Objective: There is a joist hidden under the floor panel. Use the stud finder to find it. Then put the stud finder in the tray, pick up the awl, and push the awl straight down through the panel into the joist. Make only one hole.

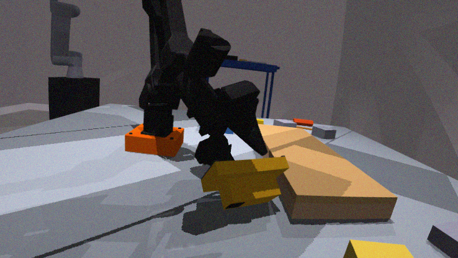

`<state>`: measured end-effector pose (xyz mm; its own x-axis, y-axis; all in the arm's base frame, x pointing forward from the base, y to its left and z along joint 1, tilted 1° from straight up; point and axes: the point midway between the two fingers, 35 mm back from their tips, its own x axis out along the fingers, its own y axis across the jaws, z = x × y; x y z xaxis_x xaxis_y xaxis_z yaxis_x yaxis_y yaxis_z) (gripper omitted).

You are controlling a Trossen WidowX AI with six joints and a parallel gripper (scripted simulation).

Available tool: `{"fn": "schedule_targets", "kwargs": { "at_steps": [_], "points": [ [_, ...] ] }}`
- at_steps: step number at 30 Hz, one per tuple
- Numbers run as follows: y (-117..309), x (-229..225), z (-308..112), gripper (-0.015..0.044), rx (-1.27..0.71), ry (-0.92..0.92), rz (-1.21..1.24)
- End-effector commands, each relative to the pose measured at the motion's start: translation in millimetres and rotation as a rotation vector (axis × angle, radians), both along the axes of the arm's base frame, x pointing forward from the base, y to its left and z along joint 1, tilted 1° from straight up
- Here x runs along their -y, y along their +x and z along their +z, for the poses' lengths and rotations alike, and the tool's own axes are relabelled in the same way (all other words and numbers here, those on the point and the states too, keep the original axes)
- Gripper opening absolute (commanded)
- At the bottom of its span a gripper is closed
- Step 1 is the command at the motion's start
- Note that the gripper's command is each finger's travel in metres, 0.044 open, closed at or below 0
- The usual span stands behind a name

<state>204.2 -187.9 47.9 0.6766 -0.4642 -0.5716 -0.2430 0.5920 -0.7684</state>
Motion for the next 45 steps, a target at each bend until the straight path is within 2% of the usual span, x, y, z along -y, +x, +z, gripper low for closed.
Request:
{"fn": "schedule_targets", "kwargs": {
  "at_steps": [1, 22, 28, 34, 37, 38, 45],
  "points": [
    [-1.4, -1.9, 1.7, 0.044, 0.0, -0.002, 0.007],
    [-7.8, -7.5, 11.4, 0.044, -0.002, 0.0, 0.007],
    [-7.9, -21.3, 56.2, 0.044, -0.002, 0.002, 0.004],
    [-29.0, -53.3, 103.8, 0.044, -0.001, 0.004, 0.0],
    [-30.0, -54.5, 105.1, 0.044, -0.001, 0.004, 0.0],
    [-14.4, -35.2, 77.1, 0.044, -0.007, 0.004, 0.012],
    [-14.4, -35.2, 77.1, 0.044, -0.007, 0.004, 0.012]
  ]
}}
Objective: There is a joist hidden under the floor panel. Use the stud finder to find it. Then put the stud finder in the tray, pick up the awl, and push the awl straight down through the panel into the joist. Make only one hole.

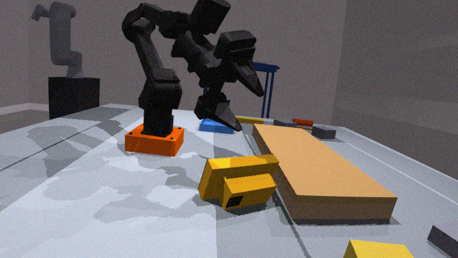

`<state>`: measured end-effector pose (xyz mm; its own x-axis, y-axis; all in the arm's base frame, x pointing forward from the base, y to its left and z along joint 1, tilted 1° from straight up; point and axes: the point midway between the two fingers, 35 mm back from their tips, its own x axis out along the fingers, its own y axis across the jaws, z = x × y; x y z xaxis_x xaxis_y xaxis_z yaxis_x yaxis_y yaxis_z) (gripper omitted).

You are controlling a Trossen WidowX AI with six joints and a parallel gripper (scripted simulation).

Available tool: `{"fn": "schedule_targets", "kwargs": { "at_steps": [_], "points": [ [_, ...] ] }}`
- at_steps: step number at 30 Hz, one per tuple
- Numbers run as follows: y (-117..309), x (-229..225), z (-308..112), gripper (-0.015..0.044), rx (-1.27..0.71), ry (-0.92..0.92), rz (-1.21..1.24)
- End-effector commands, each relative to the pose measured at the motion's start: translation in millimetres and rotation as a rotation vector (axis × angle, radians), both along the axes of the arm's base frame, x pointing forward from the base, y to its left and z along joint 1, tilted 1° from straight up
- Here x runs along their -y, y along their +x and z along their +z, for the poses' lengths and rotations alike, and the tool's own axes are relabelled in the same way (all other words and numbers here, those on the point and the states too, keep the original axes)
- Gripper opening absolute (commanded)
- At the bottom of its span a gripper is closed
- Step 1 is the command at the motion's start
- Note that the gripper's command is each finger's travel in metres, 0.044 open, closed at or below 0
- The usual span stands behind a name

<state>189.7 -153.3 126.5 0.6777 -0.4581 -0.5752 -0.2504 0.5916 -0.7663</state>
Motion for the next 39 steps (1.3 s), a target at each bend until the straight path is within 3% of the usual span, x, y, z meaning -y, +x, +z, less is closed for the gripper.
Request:
{"fn": "schedule_targets", "kwargs": {
  "at_steps": [1, 13, 16, 27, 39],
  "points": [
    [0.2, -0.6, -1.4, 0.044, -0.003, 0.002, 0.005],
    [0.2, -0.6, -1.4, 0.044, -0.003, 0.002, 0.005],
    [2.0, 3.4, -0.4, 0.044, -0.093, -0.023, 0.056],
    [19.6, 40.6, -10.8, 0.044, -0.669, -0.114, 0.543],
    [36.9, 73.5, -40.6, 0.044, -1.01, -0.115, 1.342]
  ]
}}
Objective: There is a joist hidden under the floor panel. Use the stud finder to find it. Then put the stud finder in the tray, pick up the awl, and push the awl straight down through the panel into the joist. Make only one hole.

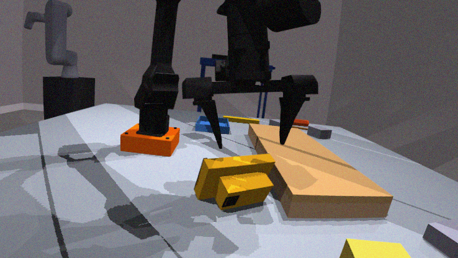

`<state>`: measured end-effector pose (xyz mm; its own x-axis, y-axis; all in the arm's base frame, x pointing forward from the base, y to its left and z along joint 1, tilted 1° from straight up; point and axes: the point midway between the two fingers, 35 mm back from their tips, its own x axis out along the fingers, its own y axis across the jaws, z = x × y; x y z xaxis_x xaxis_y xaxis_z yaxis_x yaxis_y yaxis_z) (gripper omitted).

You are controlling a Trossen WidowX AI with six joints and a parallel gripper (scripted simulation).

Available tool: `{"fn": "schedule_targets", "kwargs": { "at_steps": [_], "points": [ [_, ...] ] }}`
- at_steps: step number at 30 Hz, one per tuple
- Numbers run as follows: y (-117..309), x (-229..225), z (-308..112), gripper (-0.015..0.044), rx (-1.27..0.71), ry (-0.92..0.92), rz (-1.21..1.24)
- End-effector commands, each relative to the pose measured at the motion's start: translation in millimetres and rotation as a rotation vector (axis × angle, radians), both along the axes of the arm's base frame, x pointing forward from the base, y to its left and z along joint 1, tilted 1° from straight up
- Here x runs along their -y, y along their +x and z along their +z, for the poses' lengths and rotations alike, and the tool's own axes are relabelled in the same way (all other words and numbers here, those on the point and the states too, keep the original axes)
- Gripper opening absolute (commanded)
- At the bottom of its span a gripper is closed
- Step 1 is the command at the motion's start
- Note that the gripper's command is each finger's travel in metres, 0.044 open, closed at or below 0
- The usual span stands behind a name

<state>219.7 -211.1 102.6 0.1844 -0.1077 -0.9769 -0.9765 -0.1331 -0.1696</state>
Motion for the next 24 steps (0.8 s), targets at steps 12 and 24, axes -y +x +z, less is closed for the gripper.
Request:
{"fn": "schedule_targets", "kwargs": {
  "at_steps": [12, 24],
  "points": [
    [7.7, 17.2, -18.9, 0.044, -0.214, 0.118, 0.423],
    [9.1, 17.9, -29.5, 0.044, -0.215, 0.118, 0.423]
  ]
}}
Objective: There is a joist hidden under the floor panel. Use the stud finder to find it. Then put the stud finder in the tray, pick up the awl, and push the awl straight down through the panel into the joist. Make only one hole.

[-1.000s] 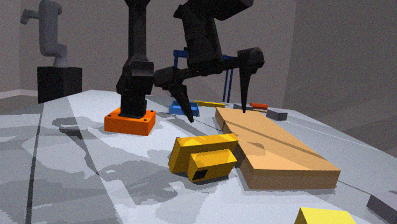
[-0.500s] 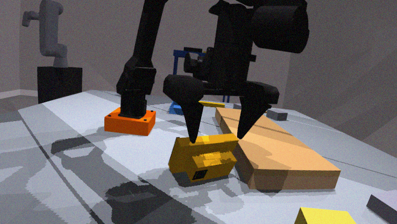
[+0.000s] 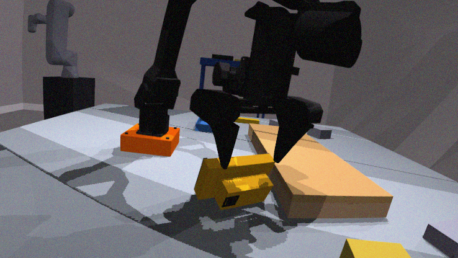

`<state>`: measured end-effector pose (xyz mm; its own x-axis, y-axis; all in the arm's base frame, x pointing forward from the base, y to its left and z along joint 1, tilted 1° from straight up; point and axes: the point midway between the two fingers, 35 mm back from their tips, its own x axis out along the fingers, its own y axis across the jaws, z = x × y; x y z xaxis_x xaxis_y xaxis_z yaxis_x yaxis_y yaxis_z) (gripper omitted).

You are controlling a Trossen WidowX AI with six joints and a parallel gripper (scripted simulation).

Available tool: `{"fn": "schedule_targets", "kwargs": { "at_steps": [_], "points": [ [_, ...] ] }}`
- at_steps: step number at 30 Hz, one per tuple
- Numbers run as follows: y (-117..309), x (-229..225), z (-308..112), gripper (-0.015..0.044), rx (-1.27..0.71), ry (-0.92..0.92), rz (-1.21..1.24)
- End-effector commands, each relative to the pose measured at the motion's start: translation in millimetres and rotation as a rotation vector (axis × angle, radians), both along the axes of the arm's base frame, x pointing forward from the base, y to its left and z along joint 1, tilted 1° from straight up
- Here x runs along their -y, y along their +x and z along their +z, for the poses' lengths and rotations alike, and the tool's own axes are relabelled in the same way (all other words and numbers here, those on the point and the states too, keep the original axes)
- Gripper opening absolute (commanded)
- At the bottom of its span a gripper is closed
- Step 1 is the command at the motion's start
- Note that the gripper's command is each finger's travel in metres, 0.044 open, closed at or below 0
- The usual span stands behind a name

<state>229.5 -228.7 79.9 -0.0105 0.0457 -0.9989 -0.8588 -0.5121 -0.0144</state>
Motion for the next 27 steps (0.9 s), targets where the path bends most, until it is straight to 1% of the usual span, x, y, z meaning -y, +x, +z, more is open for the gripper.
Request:
{"fn": "schedule_targets", "kwargs": {
  "at_steps": [1, 26, 27],
  "points": [
    [-0.5, 0.4, -8.5, 0.044, -0.008, 0.001, 0.007],
    [0.1, 1.4, -46.3, 0.044, -0.008, 0.001, 0.006],
    [0.1, 1.4, -46.3, 0.0433, -0.008, 0.001, 0.006]
  ]
}}
